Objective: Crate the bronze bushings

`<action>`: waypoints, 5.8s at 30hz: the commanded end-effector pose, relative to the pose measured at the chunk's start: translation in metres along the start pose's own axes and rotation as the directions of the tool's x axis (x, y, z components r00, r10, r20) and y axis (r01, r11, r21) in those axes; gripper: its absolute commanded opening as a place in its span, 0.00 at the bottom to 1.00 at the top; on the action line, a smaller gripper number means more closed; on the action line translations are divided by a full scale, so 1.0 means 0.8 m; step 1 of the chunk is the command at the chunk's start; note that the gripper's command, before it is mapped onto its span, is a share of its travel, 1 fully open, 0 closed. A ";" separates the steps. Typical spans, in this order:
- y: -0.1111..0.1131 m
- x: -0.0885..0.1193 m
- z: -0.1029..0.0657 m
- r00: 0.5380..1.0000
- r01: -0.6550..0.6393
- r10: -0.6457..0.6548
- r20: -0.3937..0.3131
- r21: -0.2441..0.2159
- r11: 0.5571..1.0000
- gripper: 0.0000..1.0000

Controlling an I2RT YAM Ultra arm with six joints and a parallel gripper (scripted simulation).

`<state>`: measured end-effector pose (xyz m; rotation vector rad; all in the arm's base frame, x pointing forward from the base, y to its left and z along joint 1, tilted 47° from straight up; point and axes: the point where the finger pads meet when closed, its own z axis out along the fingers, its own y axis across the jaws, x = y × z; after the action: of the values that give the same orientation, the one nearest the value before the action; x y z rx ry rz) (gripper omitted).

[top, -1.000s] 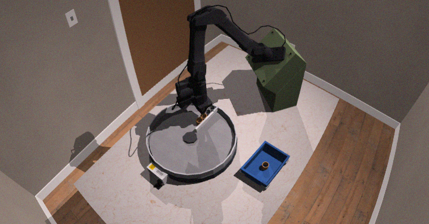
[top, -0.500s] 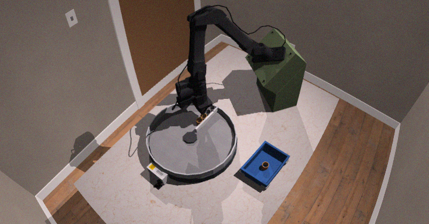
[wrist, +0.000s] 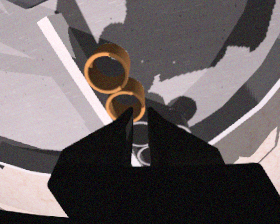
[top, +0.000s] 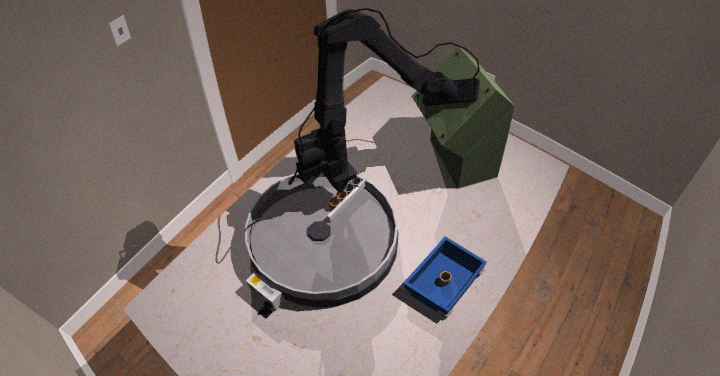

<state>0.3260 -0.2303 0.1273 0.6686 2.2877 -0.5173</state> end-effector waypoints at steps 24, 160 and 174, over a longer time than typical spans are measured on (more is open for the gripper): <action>-0.002 -0.027 -0.005 0.998 -0.009 0.009 0.058 -0.005 1.000 0.13; 0.004 -0.021 -0.008 0.999 -0.004 0.004 0.054 -0.009 1.000 0.13; 0.004 -0.021 -0.008 0.999 -0.004 0.004 0.054 -0.009 1.000 0.13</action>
<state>0.3273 -0.2326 0.1251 0.6706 2.2886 -0.5178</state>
